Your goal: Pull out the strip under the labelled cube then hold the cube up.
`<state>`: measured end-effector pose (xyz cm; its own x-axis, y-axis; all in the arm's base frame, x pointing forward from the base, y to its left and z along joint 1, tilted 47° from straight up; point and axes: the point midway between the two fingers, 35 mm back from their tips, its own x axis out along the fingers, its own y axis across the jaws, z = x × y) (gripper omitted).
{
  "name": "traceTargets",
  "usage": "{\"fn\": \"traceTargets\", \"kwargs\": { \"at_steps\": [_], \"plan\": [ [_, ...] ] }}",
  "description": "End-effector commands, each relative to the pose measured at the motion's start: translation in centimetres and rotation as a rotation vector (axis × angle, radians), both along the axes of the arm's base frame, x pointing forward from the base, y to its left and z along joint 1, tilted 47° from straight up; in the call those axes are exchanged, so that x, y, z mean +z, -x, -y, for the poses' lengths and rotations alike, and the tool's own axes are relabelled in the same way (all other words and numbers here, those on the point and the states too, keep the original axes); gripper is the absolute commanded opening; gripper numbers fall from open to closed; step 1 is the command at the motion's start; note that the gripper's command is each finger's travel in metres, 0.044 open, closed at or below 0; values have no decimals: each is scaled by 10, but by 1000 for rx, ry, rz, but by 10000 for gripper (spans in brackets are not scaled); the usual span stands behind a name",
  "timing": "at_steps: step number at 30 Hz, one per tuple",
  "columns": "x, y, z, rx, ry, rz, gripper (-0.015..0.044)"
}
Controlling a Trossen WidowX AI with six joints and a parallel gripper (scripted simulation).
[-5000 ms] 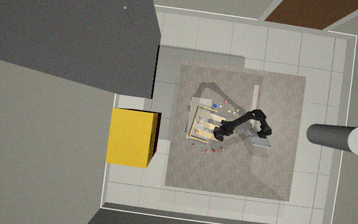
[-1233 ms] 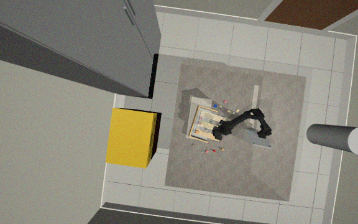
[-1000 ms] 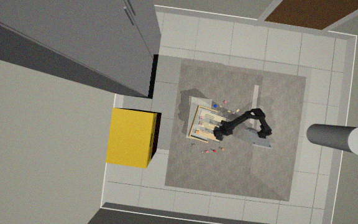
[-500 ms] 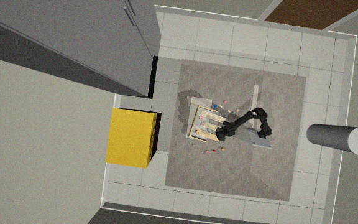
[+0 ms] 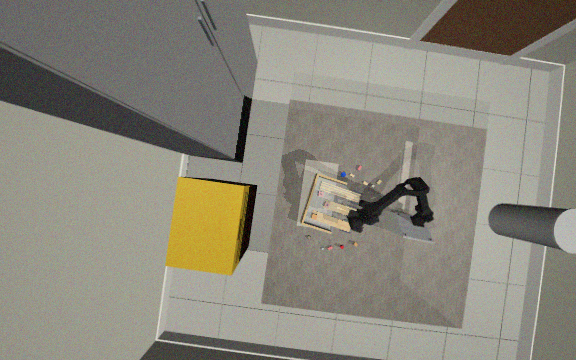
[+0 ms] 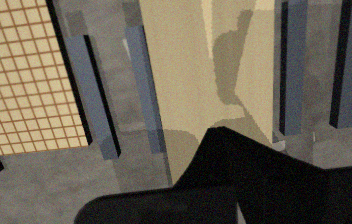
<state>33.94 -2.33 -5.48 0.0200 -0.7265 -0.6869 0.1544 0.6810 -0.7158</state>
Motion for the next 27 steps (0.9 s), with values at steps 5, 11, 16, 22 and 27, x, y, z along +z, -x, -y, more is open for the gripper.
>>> {"fn": "traceTargets", "kwargs": {
  "at_steps": [5, 11, 16, 22, 27],
  "plan": [
    [-6, 19, 4, -16, -2, -26, 0],
    [-7, 28, 3, -16, -2, -26, 0],
    [-8, 36, 2, -16, -2, -27, 0],
    [-9, 45, 1, -16, -2, -27, 0],
    [-10, 52, 0, -16, -2, -27, 0]
  ]
}}
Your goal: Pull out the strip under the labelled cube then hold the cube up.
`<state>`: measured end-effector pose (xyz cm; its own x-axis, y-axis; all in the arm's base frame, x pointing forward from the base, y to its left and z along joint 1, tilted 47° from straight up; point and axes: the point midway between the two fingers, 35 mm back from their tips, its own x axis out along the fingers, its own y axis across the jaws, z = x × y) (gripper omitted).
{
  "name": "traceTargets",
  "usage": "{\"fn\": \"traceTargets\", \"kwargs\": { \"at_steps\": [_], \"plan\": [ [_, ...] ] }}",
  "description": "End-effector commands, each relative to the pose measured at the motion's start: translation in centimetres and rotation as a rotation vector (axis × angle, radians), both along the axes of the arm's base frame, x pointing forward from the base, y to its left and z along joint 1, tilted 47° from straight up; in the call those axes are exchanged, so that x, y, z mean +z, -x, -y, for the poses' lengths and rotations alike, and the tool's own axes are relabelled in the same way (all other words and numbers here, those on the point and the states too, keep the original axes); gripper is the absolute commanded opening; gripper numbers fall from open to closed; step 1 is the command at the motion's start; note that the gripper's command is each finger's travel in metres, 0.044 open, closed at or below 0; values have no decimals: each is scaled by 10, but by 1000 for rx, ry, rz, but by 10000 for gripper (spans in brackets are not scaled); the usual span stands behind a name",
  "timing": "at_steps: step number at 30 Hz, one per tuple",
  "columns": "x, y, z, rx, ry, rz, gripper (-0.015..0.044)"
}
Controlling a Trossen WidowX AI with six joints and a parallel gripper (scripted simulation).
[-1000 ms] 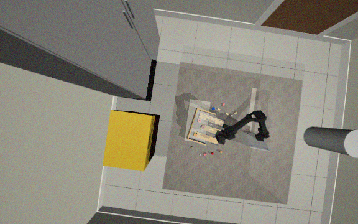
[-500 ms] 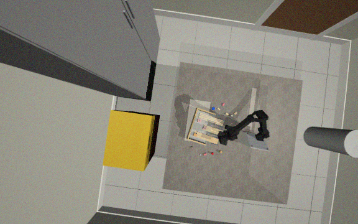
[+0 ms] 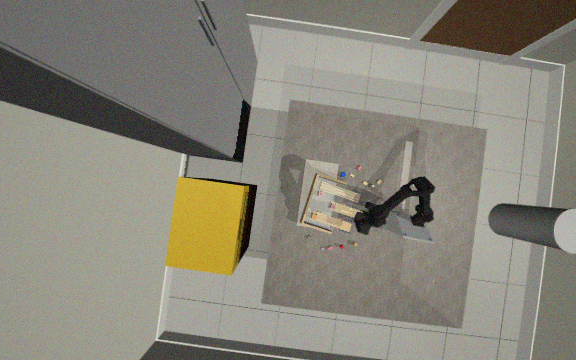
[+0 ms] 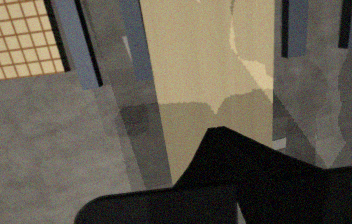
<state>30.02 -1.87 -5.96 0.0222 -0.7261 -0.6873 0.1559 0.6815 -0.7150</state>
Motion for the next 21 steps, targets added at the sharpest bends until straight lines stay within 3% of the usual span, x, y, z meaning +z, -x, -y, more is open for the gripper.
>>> {"fn": "traceTargets", "kwargs": {
  "at_steps": [1, 21],
  "plan": [
    [-5, 14, 4, -16, -2, -30, 0],
    [-8, 42, 1, -16, -2, -31, 0]
  ]
}}
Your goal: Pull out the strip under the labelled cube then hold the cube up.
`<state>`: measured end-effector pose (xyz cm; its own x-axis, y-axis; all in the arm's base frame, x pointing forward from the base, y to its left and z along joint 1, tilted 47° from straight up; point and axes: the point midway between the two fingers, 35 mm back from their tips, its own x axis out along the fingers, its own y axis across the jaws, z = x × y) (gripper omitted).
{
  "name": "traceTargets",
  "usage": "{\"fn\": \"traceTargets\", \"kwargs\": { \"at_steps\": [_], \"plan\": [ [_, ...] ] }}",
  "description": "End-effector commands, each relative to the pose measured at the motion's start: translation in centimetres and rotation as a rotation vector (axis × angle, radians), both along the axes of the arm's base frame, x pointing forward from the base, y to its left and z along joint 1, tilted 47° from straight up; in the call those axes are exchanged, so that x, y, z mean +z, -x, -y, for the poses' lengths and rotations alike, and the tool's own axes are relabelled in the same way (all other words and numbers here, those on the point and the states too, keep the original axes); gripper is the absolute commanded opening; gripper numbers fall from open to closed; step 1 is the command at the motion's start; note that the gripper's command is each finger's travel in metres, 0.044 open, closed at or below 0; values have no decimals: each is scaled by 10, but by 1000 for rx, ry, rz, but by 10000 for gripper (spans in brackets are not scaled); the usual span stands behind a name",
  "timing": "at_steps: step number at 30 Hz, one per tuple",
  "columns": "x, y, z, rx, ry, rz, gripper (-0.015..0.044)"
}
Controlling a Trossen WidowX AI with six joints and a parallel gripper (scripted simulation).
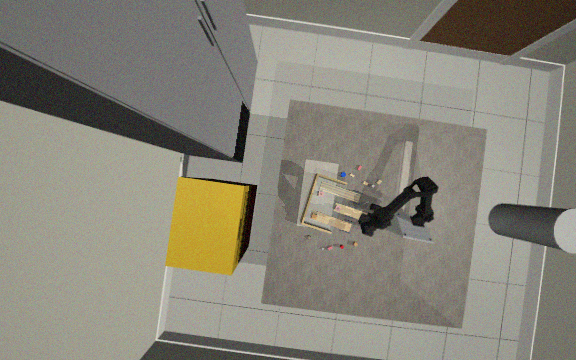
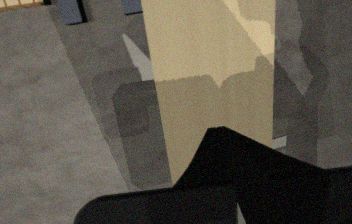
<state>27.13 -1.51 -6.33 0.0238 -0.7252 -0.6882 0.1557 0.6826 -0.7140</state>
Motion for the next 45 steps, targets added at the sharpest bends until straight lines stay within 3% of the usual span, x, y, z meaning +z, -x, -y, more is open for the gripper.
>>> {"fn": "traceTargets", "kwargs": {
  "at_steps": [1, 29, 45],
  "plan": [
    [-5, 15, 5, -17, -1, -33, 0],
    [-9, 56, 0, -17, -2, -35, 0],
    [-9, 58, 0, -17, -2, -35, 0]
  ]
}}
